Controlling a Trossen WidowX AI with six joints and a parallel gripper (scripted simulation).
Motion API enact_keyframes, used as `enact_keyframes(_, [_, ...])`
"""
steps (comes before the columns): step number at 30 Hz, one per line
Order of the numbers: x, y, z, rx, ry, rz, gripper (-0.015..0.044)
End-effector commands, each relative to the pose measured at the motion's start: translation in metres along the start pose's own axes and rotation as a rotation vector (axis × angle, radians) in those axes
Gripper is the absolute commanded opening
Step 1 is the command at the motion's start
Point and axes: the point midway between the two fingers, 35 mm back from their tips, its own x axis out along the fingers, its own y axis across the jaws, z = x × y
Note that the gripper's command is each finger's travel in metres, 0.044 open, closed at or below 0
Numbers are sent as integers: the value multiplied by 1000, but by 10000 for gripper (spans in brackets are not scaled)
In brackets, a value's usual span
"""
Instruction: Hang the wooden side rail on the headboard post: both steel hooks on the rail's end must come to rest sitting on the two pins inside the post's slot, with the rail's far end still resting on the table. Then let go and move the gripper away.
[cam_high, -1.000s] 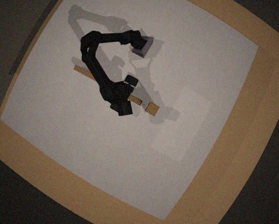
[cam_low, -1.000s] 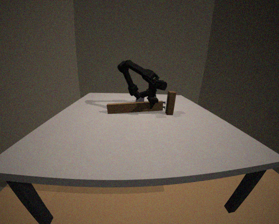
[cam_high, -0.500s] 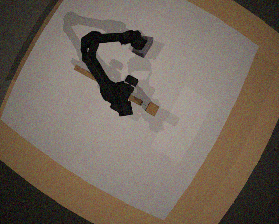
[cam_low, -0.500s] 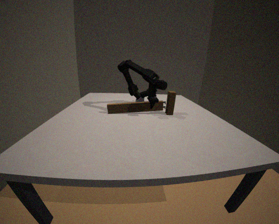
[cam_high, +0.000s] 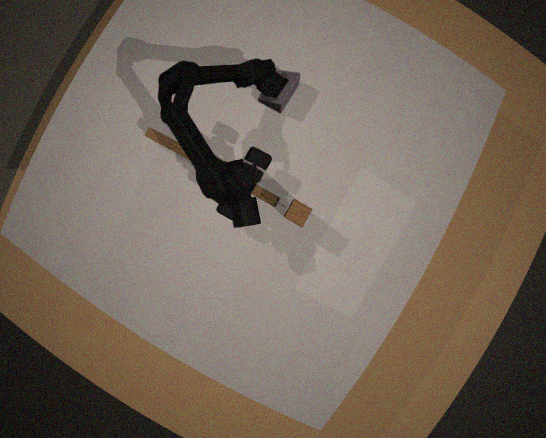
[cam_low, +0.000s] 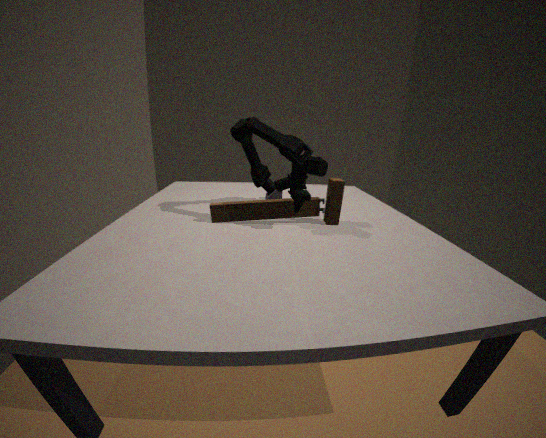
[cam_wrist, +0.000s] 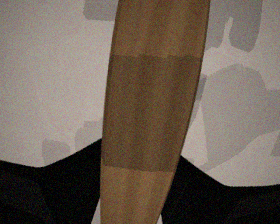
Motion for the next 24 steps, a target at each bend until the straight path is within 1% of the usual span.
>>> enact_keyframes(1, [-4, 2, -3, 1, 3, 12, 0])
enact_keyframes(24, [-2, -1, -5, 1, 4, 12, 0])
